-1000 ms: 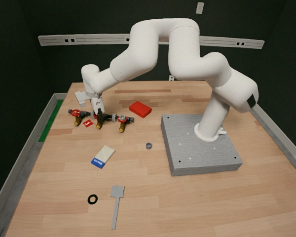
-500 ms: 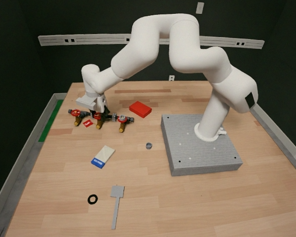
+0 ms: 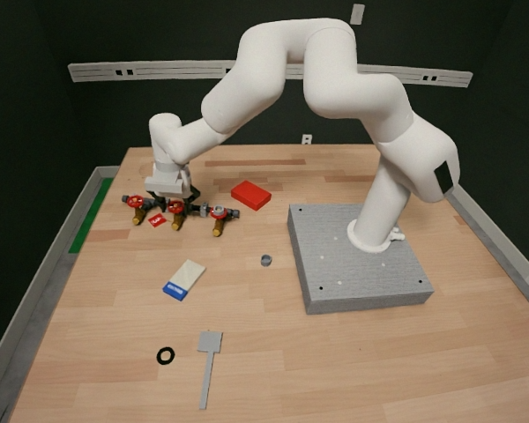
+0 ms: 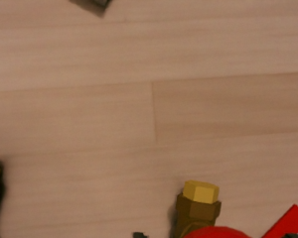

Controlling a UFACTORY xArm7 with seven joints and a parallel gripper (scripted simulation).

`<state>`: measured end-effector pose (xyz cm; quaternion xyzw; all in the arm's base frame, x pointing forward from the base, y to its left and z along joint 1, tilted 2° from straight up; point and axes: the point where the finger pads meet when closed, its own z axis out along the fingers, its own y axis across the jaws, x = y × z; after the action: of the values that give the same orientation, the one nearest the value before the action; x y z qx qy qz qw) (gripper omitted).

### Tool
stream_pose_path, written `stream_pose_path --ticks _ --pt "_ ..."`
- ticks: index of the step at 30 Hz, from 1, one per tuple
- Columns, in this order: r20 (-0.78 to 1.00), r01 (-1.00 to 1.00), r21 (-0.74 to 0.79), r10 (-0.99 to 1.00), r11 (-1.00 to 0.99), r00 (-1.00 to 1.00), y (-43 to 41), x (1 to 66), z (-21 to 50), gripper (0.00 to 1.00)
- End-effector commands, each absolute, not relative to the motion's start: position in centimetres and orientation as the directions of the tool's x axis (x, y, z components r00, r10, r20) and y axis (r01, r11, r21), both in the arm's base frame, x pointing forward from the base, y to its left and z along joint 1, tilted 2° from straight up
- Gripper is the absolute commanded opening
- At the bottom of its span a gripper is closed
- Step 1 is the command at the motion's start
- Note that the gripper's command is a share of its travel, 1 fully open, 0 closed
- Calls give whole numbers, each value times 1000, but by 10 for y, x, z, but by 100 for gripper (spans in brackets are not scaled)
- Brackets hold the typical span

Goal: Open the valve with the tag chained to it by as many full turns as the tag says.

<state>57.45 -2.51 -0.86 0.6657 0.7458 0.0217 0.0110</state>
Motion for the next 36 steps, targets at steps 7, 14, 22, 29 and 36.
stream_pose_path --ticks 7,14,22,29,36 --pt "12 992 51 993 113 -114 -28 575 -7 100" --pt "12 992 51 993 113 -114 -28 575 -7 100" --pt "12 992 51 993 113 -114 -28 575 -7 100" --pt "15 998 50 999 48 -49 -28 575 -7 100" --pt "24 991 46 992 -127 126 -28 575 -7 100"
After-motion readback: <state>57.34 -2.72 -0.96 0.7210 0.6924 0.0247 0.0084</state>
